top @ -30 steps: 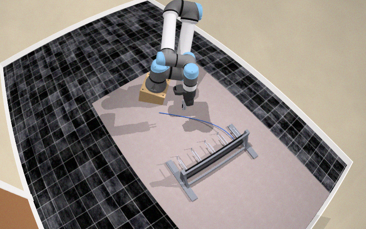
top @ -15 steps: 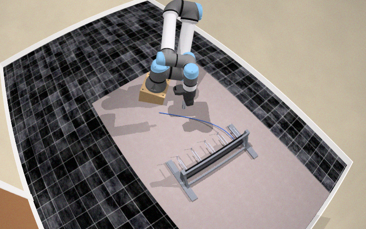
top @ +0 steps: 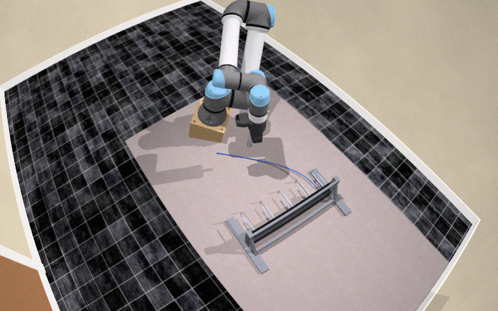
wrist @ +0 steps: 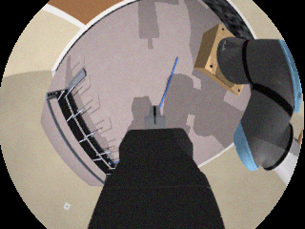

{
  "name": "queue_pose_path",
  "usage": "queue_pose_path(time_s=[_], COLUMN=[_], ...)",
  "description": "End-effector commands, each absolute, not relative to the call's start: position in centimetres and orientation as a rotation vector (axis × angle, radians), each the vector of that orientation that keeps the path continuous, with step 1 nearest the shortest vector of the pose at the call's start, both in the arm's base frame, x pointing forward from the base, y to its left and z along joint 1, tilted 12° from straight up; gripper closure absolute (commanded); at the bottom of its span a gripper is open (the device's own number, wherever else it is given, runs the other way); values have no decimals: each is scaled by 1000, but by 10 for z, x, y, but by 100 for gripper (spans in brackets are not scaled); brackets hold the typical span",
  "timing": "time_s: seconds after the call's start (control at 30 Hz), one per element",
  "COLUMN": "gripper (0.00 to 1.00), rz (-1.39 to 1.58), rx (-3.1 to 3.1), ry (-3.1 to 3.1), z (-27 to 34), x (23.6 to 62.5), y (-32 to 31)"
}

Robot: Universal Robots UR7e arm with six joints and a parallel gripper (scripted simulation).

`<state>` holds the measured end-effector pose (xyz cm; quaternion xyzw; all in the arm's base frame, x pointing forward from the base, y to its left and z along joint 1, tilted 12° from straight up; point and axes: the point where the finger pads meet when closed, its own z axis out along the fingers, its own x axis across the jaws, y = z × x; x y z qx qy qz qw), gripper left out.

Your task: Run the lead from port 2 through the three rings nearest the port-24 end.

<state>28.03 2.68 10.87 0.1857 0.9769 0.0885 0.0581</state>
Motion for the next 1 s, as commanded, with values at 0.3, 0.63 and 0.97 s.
queue_pose_path(time_s=[0.3, 0.63, 0.97], gripper=[100, 33, 33], rz=[300, 301, 301], rx=[1132, 1150, 1150], ry=[2827, 2821, 2821], z=[107, 107, 107], x=[255, 254, 254], y=[37, 38, 38])
